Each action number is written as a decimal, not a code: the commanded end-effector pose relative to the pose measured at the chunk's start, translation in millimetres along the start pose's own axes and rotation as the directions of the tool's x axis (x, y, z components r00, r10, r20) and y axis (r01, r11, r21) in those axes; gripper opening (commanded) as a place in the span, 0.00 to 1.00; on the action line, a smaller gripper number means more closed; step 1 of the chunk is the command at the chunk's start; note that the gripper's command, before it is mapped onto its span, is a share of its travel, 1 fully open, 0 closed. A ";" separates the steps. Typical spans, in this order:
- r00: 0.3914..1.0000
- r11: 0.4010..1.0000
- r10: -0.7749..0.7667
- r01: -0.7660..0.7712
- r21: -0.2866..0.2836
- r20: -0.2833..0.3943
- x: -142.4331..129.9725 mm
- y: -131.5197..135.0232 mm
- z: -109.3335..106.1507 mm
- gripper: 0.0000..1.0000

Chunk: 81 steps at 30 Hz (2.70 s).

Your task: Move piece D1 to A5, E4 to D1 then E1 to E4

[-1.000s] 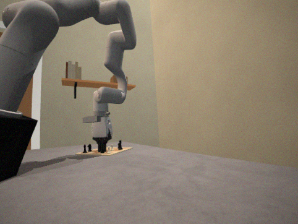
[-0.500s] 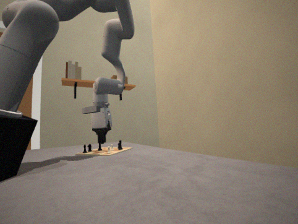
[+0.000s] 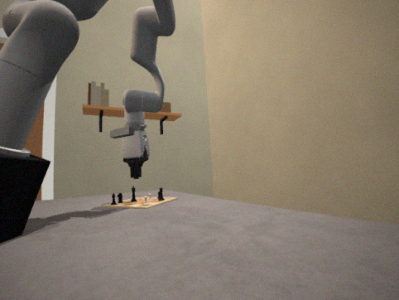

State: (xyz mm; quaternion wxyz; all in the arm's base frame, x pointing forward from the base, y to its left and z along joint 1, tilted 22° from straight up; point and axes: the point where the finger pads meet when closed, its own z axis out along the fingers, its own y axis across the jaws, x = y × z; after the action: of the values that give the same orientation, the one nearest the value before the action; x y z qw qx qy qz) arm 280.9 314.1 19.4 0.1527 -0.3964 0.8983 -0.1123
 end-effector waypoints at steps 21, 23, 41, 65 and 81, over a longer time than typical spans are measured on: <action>1.000 1.000 -0.028 0.028 0.009 0.009 -124.4 87.2 -4.4 0.00; 1.000 1.000 -0.029 0.029 0.005 0.006 -134.2 99.4 -4.5 0.00; 1.000 1.000 -0.029 0.029 -0.002 0.000 -146.4 116.6 -4.4 0.00; 1.000 1.000 -0.029 0.029 -0.002 0.000 -147.3 117.1 64.4 0.00; 1.000 1.000 -0.029 0.029 -0.002 0.000 -147.7 117.3 91.5 0.00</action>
State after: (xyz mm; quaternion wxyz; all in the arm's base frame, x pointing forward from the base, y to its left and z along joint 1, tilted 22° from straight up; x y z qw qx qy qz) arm 328.0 491.6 -75.3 0.1488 -0.4092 0.8927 -0.1159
